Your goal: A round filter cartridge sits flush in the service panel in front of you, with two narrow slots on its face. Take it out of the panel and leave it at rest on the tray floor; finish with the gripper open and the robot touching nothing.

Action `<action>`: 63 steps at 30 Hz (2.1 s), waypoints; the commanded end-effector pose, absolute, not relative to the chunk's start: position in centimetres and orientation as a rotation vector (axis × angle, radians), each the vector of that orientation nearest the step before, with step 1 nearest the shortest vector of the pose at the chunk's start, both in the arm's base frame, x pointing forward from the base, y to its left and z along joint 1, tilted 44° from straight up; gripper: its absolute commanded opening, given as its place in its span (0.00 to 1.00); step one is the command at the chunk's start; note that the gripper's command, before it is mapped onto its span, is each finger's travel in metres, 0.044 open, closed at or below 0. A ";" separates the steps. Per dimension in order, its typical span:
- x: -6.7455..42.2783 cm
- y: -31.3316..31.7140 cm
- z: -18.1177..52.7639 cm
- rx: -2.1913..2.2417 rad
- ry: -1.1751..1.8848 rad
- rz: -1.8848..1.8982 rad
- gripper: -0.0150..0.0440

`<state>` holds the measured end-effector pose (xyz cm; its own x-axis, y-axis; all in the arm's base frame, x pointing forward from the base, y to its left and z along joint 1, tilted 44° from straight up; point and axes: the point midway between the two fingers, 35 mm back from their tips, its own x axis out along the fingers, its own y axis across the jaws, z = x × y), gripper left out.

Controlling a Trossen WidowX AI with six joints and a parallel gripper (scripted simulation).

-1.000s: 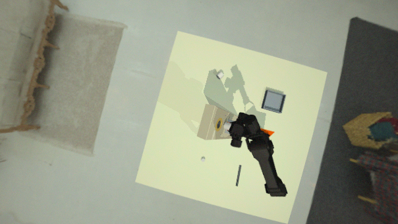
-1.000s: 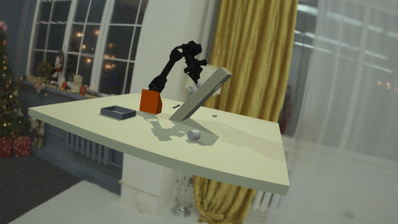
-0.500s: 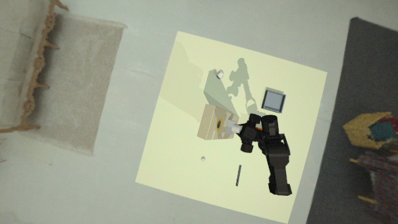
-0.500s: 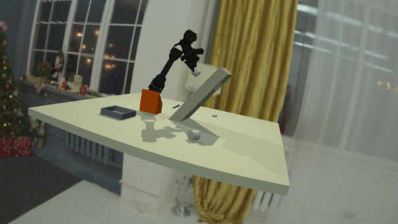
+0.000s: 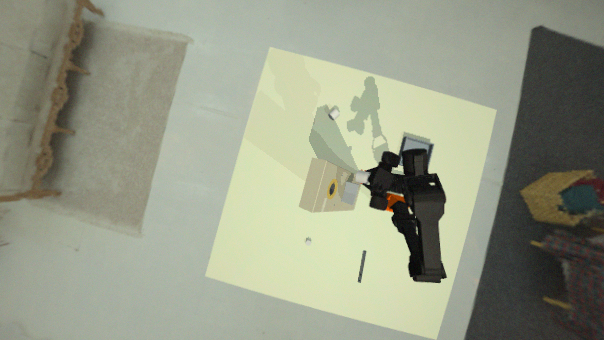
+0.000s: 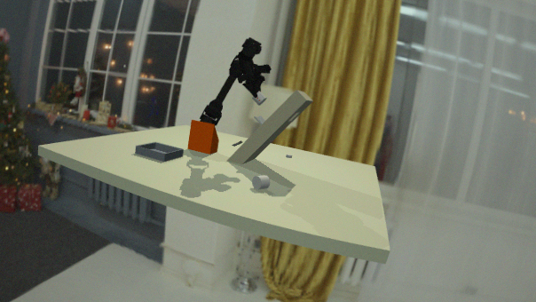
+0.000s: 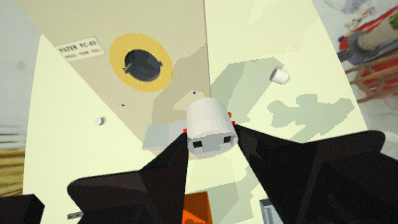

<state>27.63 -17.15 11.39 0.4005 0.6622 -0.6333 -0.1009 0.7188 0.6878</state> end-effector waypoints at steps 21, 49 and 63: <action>19.8 -26.3 1.4 0.951 1.352 -0.184 0.25; 7.6 -29.0 -7.9 1.178 1.423 -0.834 0.25; -0.6 -25.0 -12.9 1.280 1.456 -1.154 0.25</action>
